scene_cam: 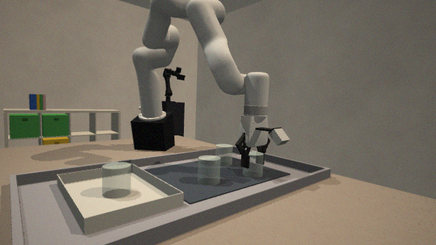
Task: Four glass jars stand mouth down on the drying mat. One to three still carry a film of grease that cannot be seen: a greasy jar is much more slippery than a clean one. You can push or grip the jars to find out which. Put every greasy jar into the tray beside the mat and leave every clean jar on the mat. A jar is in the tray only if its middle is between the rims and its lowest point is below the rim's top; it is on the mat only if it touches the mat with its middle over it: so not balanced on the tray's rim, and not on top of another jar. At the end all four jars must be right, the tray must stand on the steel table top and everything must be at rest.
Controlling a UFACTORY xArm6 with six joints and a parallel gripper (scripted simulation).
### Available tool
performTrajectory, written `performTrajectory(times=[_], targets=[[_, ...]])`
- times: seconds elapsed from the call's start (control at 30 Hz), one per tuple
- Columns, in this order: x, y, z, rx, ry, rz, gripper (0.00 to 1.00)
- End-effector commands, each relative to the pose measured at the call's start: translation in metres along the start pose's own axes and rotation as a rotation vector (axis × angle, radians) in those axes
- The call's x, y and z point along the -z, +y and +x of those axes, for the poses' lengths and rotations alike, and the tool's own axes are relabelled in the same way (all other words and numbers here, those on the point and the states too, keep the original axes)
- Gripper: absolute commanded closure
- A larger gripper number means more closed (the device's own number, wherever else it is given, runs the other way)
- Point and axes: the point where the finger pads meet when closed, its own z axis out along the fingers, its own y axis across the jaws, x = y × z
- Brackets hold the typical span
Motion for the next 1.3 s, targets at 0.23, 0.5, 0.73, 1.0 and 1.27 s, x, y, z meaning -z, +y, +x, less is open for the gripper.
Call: performTrajectory(times=[0.23,0.5,0.73,1.0,1.27], targets=[[0.0017,-0.0003,0.0018,0.0,0.004,0.001,0.3],[0.0017,-0.0003,0.0018,0.0,0.004,0.001,0.3],[0.0017,-0.0003,0.0018,0.0,0.004,0.001,0.3],[0.0017,-0.0003,0.0018,0.0,0.004,0.001,0.33],[0.0017,-0.0003,0.0018,0.0,0.004,0.001,0.33]])
